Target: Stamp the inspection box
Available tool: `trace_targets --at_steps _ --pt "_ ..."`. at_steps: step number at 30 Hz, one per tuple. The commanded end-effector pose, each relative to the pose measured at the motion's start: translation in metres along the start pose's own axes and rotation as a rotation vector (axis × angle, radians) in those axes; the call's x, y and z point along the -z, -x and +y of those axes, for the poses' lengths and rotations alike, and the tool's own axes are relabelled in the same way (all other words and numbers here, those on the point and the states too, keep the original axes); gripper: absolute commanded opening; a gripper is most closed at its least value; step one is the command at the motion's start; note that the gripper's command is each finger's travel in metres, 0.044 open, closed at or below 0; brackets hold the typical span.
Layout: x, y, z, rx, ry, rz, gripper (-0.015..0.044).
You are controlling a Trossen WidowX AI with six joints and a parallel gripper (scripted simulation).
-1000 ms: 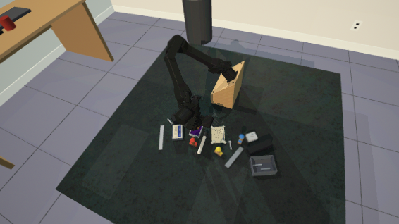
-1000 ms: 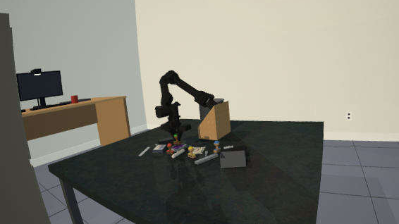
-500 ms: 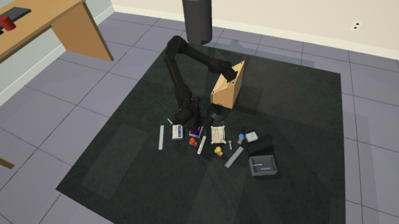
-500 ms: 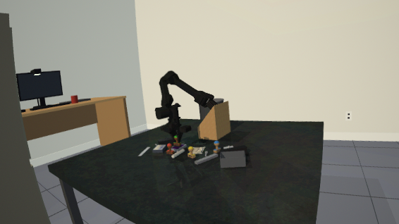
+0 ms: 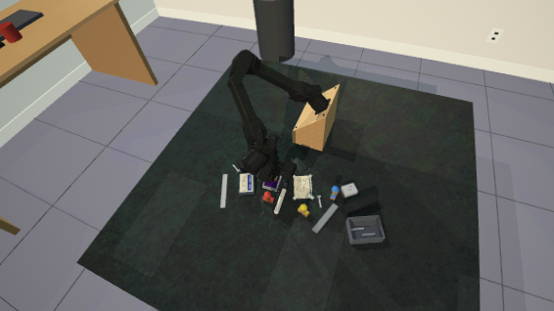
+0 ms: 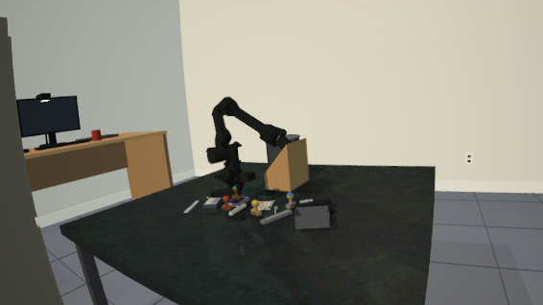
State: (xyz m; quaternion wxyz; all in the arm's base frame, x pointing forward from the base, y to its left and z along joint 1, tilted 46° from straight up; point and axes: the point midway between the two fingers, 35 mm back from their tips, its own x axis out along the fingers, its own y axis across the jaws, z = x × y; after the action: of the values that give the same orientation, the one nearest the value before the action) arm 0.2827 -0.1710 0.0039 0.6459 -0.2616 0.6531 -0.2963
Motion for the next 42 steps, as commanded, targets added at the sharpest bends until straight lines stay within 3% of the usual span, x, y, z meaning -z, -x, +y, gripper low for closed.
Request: trace_targets --at_steps 1,42 --pt "-0.0002 -0.0012 0.001 -0.005 0.003 -0.002 0.0" --pt "-0.0003 0.0021 0.001 -0.005 0.003 -0.002 0.0"
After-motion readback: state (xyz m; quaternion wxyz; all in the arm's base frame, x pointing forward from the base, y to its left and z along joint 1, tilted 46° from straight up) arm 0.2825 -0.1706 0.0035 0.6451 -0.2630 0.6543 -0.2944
